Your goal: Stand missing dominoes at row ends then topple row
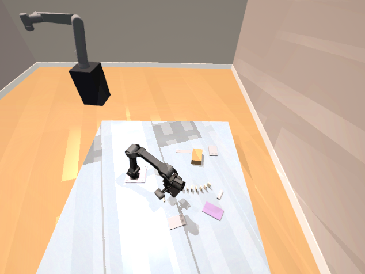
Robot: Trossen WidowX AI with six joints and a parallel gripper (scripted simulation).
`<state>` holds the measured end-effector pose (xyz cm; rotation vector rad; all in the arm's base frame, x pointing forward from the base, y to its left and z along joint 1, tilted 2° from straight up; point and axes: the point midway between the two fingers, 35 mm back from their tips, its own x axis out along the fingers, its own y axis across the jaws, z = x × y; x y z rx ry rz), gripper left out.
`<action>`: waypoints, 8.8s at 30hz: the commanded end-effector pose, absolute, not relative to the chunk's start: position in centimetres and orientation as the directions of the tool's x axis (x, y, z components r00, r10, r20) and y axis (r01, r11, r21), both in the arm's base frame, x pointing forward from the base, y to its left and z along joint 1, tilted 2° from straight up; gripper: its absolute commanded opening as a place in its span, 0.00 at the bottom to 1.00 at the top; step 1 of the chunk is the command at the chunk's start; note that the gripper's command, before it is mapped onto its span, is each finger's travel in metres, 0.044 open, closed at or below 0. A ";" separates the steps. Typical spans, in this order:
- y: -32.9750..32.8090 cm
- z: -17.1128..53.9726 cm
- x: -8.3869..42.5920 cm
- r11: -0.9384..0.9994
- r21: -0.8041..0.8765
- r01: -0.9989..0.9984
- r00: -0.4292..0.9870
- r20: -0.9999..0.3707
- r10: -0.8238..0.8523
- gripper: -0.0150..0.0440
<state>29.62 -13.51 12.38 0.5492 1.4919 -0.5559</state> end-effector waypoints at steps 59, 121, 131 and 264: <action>-16.1 2.1 25.7 0.510 -0.012 0.860 -0.008 -1.000 -0.009 0.30; -23.8 5.2 27.6 0.987 0.042 0.152 0.492 -0.870 -0.039 0.30; -25.6 4.3 28.2 0.975 0.091 0.201 0.659 -0.749 -0.065 0.30; -19.0 7.7 19.5 0.996 0.043 -0.074 0.995 -0.057 0.076 1.00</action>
